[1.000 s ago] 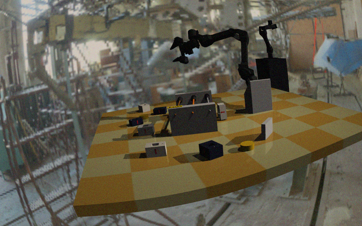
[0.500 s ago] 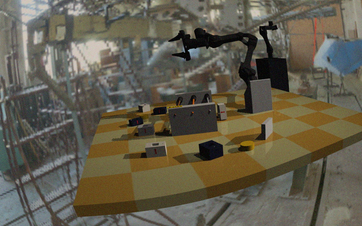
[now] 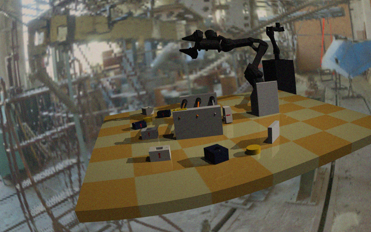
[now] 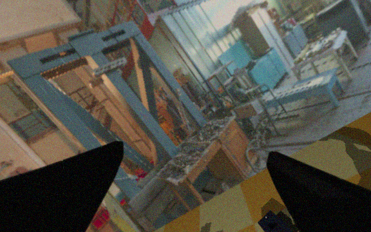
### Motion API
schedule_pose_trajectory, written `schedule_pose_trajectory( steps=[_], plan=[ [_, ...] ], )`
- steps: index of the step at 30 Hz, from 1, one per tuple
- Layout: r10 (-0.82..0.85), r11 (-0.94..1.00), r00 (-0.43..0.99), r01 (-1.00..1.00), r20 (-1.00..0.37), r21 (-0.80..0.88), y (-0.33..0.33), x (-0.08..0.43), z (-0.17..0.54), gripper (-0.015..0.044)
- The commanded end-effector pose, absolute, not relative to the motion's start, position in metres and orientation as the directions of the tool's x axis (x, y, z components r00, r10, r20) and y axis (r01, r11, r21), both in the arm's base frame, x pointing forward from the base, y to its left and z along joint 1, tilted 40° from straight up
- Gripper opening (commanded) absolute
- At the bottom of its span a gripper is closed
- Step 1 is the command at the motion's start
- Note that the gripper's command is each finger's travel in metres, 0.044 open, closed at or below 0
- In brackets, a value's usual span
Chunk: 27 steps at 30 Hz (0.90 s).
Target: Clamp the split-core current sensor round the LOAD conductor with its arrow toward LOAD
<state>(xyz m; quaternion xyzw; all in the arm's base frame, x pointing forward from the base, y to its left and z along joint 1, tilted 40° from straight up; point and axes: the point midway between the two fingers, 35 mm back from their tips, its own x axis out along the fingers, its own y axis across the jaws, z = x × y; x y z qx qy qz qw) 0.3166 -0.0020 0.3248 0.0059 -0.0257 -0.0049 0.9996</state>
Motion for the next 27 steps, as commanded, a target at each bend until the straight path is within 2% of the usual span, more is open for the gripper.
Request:
schedule_pose_trajectory(
  steps=[1, 8, 16, 21, 27],
  plan=[
    [0.001, 1.000, 1.000, -0.001, 0.013, 0.000, 0.002, 0.323, 0.317, 0.0440],
    [0.003, 0.999, 0.957, -0.013, -0.291, -0.032, 0.029, 0.379, 0.260, 0.0440],
    [-0.073, 0.983, 0.761, -0.054, -0.645, -0.176, 0.078, 0.417, 0.165, 0.0440],
    [-0.200, 0.950, 0.608, -0.071, -0.768, -0.303, 0.096, 0.428, 0.110, 0.0440],
    [-0.385, 0.867, 0.431, -0.134, -0.816, -0.480, 0.113, 0.430, 0.046, 0.0440]
  ],
)
